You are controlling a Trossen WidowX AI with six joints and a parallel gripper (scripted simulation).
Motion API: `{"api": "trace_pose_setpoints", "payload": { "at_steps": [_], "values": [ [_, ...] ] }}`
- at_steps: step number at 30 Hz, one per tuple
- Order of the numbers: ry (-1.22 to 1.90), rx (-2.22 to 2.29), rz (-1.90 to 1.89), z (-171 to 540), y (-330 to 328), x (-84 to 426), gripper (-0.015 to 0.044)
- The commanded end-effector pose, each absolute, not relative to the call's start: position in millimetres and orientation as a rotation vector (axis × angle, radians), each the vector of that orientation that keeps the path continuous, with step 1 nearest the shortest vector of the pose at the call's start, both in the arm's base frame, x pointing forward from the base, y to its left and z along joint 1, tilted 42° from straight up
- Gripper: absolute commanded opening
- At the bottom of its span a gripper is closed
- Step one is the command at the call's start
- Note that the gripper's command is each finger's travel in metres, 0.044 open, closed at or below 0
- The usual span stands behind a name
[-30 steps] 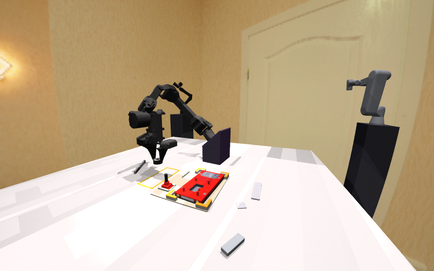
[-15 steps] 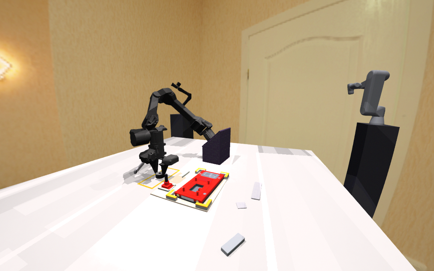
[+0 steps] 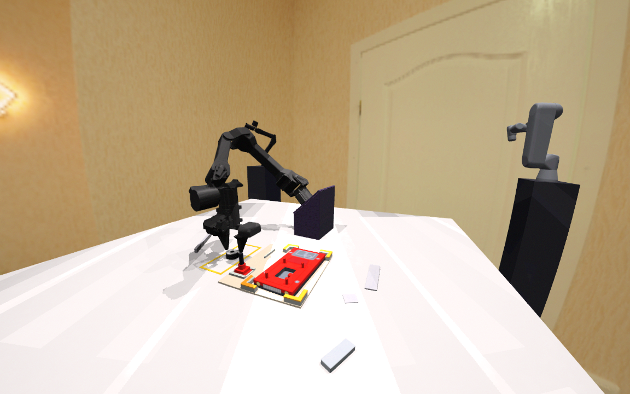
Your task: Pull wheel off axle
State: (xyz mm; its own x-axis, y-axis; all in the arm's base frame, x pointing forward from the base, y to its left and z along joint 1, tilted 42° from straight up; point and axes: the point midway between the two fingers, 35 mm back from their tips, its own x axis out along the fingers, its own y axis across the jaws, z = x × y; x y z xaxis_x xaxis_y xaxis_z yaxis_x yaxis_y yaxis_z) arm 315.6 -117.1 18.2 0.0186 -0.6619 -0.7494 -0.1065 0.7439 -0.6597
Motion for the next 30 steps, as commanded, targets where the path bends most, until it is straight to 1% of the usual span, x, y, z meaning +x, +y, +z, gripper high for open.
{"api": "trace_pose_setpoints", "payload": {
  "at_steps": [1,4,8,10,13,14,19,30],
  "values": [
    [1.493,-0.654,-0.484,41,-98,321,0.03],
    [1.494,-0.658,-0.483,58,-84,318,0.03],
    [1.494,-0.658,-0.483,59,-83,318,0.03],
    [1.497,-0.658,-0.472,53,-81,312,0.0352],
    [1.499,-0.654,-0.469,59,-60,286,0.0431],
    [1.5,-0.653,-0.469,61,-53,276,0.044],
    [1.501,-0.657,-0.477,69,-33,232,0.044],
    [1.5,-0.657,-0.478,69,-32,230,0.044]
  ]
}}
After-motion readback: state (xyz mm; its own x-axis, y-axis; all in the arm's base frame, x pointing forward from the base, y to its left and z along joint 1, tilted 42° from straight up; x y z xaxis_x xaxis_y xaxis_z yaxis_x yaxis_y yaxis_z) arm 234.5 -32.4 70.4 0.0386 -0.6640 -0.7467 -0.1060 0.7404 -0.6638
